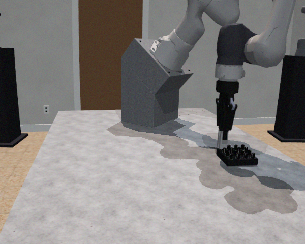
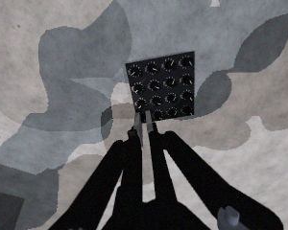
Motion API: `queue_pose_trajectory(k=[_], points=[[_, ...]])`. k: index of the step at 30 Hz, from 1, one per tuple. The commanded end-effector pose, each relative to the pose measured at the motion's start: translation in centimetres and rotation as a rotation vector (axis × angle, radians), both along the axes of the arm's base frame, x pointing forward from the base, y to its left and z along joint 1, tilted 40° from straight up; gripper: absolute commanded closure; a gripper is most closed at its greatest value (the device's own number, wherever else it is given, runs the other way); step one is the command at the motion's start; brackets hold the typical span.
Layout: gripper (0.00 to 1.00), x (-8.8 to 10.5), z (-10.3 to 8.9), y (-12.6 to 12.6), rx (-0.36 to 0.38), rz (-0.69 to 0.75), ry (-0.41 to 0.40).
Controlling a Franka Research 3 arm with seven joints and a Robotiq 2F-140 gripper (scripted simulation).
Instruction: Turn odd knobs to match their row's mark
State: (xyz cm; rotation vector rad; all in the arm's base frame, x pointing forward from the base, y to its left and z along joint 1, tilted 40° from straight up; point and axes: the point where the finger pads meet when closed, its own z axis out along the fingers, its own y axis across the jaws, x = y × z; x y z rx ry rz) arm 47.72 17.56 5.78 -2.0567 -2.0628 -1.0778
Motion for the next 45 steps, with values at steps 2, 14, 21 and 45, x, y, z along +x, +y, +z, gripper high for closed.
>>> queue_pose_trajectory(k=[2,14,21,45], points=[[0.95,0.05,-0.03,-0.05,0.025,-0.041,0.04],[0.95,0.05,-0.03,-0.05,0.025,-0.041,0.04],[0.88,0.05,-0.03,-0.05,0.025,-0.041,0.04],[0.88,-0.35,0.69,-0.5,0.025,-0.041,0.04]])
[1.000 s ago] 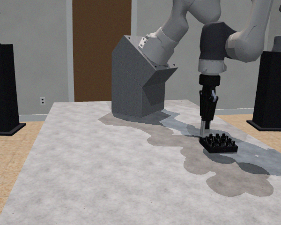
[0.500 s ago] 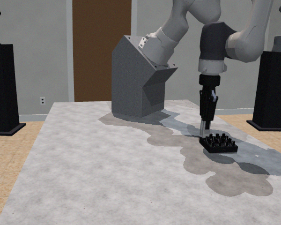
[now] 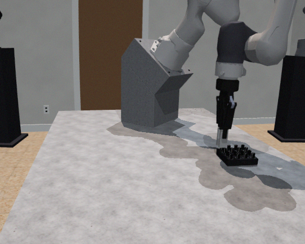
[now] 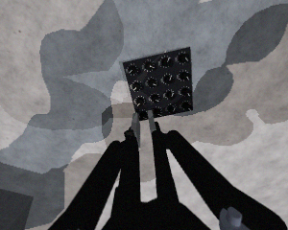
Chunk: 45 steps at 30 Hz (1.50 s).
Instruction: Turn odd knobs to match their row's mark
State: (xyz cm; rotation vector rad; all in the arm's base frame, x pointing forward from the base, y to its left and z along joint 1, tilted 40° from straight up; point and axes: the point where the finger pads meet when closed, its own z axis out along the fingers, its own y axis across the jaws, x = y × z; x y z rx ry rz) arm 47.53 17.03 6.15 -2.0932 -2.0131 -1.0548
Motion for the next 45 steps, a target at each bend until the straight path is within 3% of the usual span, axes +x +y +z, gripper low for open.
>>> queue_pose_trajectory(k=[1,11,27,30,45], points=[[0.88,-0.3,0.5,-0.1,0.014,-0.01,0.011],[0.88,-1.3,2.4,-1.3,0.014,-0.01,0.011],[0.88,-1.4,2.5,-1.4,0.011,-0.005,0.007],[0.88,-1.2,2.9,-1.6,-0.07,0.135,-0.092],[0.88,-1.1,3.3,-1.9,-0.171,0.309,-0.212]])
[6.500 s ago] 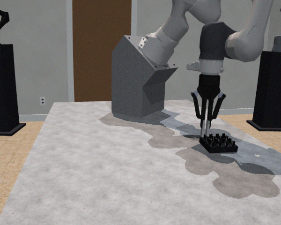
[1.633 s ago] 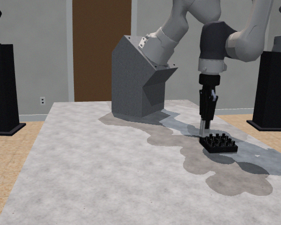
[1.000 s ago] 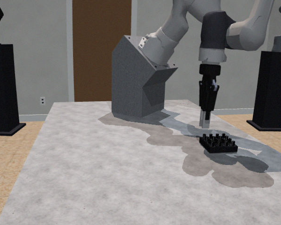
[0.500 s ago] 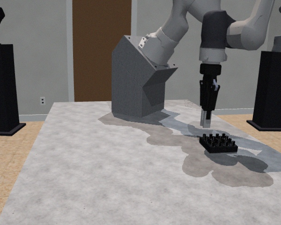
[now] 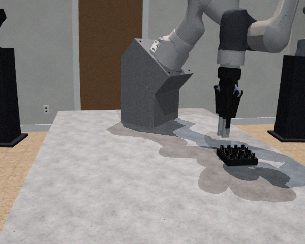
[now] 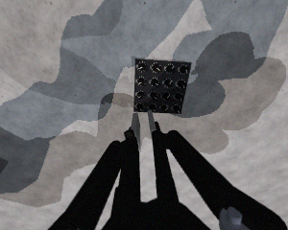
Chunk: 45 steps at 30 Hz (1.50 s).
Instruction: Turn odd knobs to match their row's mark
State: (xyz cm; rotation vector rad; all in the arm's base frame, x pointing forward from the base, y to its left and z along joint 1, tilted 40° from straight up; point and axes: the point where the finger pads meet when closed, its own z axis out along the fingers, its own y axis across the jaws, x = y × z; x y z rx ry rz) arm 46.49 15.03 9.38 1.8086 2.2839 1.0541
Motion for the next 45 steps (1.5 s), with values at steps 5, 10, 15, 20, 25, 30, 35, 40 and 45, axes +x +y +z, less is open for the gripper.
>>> queue_pose_trajectory(k=[5,10,15,20,25,30,35,40,45], points=[[0.88,-0.07,0.13,0.04,-0.068,0.138,-0.104],[0.88,-0.06,0.28,-0.05,-0.109,0.21,-0.152],[0.88,-0.07,0.39,-0.11,-0.141,0.264,-0.187],[0.88,-0.08,0.49,-0.16,-0.172,0.319,-0.223],[0.88,-0.1,0.57,-0.2,-0.201,0.37,-0.255],[0.88,-0.13,0.66,-0.24,-0.233,0.425,-0.29],[0.88,-0.17,0.74,-0.27,-0.265,0.481,-0.325],[0.88,-0.22,0.8,-0.3,-0.295,0.533,-0.358],[0.88,-0.28,0.86,-0.33,-0.326,0.589,-0.392]])
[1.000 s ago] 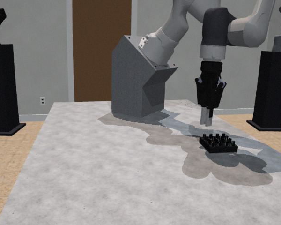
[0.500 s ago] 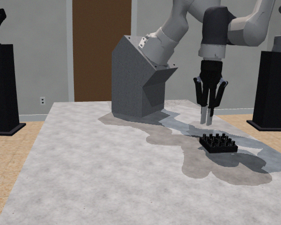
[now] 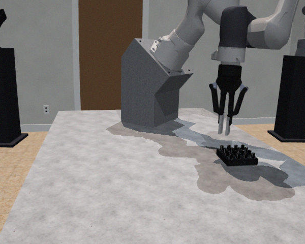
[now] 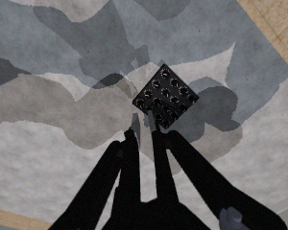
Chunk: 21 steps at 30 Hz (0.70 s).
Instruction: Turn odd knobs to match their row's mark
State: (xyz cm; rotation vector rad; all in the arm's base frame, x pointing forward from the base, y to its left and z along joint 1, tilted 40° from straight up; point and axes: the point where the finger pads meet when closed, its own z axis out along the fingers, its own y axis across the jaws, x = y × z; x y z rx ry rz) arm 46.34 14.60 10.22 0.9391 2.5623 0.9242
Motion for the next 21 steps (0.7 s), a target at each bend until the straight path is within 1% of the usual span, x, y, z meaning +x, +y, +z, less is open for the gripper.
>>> queue_pose_trajectory(k=[1,9,11,12,21], points=[[0.88,-0.14,0.04,0.1,-0.056,0.117,-0.087],[0.88,-0.26,0.12,0.07,-0.108,0.208,-0.141],[0.88,-0.26,0.12,0.07,-0.108,0.208,-0.141],[0.88,-0.31,0.14,0.07,-0.126,0.239,-0.16],[0.88,-0.5,0.19,0.06,-0.184,0.343,-0.22]])
